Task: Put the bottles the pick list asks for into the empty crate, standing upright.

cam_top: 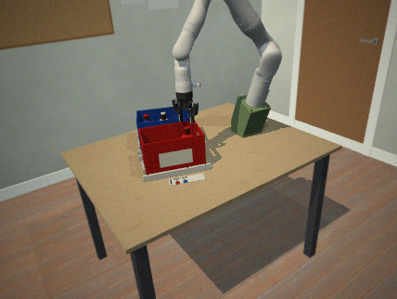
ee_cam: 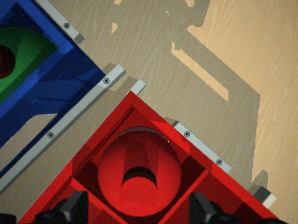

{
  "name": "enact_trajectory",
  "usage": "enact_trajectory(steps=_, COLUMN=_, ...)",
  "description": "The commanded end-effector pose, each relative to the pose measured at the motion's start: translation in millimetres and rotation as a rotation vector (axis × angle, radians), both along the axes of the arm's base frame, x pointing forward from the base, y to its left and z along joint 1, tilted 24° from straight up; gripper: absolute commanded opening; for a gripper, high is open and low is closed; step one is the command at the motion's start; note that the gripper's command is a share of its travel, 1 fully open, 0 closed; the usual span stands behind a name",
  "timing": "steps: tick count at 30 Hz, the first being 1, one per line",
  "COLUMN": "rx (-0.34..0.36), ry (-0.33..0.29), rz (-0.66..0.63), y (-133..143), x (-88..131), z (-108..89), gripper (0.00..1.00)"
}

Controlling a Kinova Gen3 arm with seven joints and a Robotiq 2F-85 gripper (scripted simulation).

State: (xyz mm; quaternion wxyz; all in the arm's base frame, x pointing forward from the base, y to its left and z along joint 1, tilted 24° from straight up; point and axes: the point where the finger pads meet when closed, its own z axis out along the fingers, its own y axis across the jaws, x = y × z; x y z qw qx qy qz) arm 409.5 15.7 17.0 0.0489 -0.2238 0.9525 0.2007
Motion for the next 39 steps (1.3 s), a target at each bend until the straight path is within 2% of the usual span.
enact_trajectory(steps=1, rx=-0.001, ry=-0.001, rz=-0.001, y=-4, x=0, z=7.8, gripper=0.67)
enact_trajectory(steps=11, rx=-0.001, ry=-0.001, rz=-0.001, y=-14, x=0, z=32.2, gripper=0.67)
enact_trajectory(steps=15, rx=-0.001, ry=-0.001, rz=-0.001, y=-15, x=0, z=34.2, gripper=0.67)
enact_trajectory(steps=39, rx=-0.001, ry=-0.002, rz=-0.001, y=-110, x=39, z=-7.0, gripper=0.67)
